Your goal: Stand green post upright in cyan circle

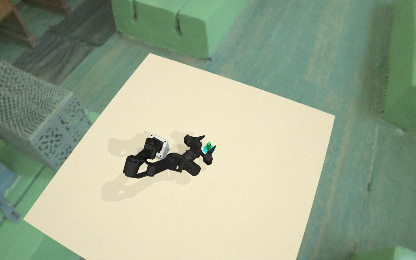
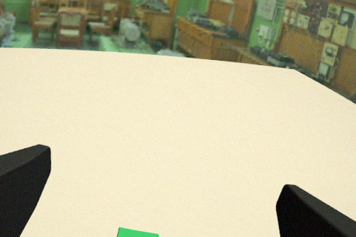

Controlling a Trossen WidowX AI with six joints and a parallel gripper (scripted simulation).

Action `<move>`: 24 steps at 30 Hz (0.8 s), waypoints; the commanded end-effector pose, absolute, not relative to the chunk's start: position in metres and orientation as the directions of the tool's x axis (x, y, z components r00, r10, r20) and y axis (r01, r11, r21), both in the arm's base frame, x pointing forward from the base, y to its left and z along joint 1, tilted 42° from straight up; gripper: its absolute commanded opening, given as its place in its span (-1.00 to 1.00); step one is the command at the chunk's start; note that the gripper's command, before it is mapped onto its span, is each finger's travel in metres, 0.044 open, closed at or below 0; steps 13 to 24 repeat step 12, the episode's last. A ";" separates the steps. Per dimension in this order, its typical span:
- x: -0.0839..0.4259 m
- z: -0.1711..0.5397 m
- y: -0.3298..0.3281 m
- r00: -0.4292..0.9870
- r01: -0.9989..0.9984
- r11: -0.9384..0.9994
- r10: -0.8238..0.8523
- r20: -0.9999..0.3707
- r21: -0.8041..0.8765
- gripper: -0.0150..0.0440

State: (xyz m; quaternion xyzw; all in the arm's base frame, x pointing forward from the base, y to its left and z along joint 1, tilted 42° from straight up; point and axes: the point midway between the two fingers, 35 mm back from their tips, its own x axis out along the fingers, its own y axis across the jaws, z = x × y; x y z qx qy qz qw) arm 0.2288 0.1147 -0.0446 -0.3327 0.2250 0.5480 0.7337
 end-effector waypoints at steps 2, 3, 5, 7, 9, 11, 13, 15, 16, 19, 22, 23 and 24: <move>0.226 -0.028 0.129 0.299 -0.954 0.182 0.653 -0.695 -0.239 0.86; 0.225 -0.024 0.132 0.299 -0.954 0.183 0.655 -0.694 -0.239 0.86; 0.223 -0.017 0.139 0.300 -0.953 0.184 0.658 -0.691 -0.239 0.86; 0.221 -0.010 0.144 0.301 -0.953 0.186 0.661 -0.687 -0.239 0.86; 0.220 -0.008 0.146 0.302 -0.953 0.187 0.662 -0.686 -0.239 0.86; 0.221 -0.009 0.147 0.294 -0.956 0.188 0.655 -0.696 -0.228 0.86; 0.222 -0.010 0.148 0.285 -0.959 0.189 0.645 -0.709 -0.213 0.86; 0.222 -0.010 0.148 0.285 -0.959 0.189 0.645 -0.709 -0.213 0.86; 0.222 -0.010 0.148 0.285 -0.959 0.189 0.645 -0.709 -0.213 0.86; 0.222 -0.010 0.148 0.285 -0.959 0.189 0.645 -0.709 -0.213 0.86; 0.222 -0.010 0.148 0.285 -0.959 0.189 0.645 -0.709 -0.213 0.86; 0.222 -0.010 0.148 0.285 -0.959 0.189 0.645 -0.709 -0.213 0.86; 0.222 -0.010 0.148 0.285 -0.959 0.189 0.645 -0.709 -0.213 0.86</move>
